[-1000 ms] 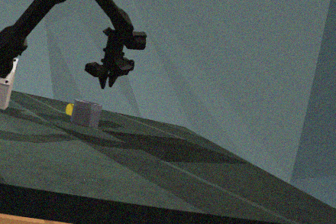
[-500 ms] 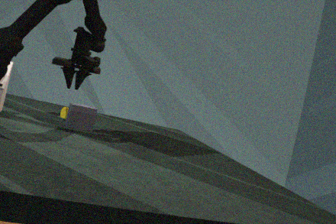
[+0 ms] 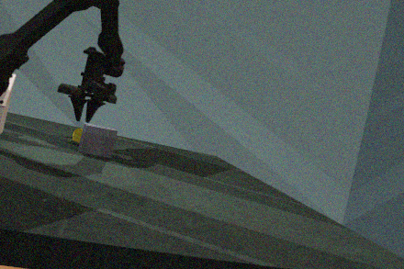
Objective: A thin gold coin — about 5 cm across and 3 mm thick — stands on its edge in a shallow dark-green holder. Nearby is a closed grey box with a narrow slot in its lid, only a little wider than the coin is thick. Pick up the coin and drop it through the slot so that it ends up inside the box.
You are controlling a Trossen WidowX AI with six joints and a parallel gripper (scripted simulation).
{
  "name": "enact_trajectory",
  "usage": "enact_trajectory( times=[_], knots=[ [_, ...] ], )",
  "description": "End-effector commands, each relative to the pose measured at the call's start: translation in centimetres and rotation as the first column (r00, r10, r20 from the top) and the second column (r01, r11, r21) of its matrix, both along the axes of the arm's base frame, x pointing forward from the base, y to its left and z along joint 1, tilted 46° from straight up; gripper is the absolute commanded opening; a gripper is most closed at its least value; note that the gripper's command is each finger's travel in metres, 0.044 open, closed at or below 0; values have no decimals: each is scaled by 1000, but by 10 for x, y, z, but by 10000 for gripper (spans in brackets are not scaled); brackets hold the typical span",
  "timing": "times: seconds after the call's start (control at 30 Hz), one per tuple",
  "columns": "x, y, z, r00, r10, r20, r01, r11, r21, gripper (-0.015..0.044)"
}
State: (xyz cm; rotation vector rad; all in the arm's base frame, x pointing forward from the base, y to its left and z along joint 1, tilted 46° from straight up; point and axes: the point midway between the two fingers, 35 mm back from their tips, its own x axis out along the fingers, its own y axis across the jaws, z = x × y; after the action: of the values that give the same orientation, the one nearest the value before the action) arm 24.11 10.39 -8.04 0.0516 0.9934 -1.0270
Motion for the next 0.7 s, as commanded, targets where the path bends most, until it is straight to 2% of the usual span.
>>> enact_trajectory(
  times=[0.0,0.67],
  knots=[
    [-1,-5,-4,1000,1,-10,-1,1000,-13,161],
    [4,-28,-26,1000,1,-9,-2,1000,-13,161]
  ],
)
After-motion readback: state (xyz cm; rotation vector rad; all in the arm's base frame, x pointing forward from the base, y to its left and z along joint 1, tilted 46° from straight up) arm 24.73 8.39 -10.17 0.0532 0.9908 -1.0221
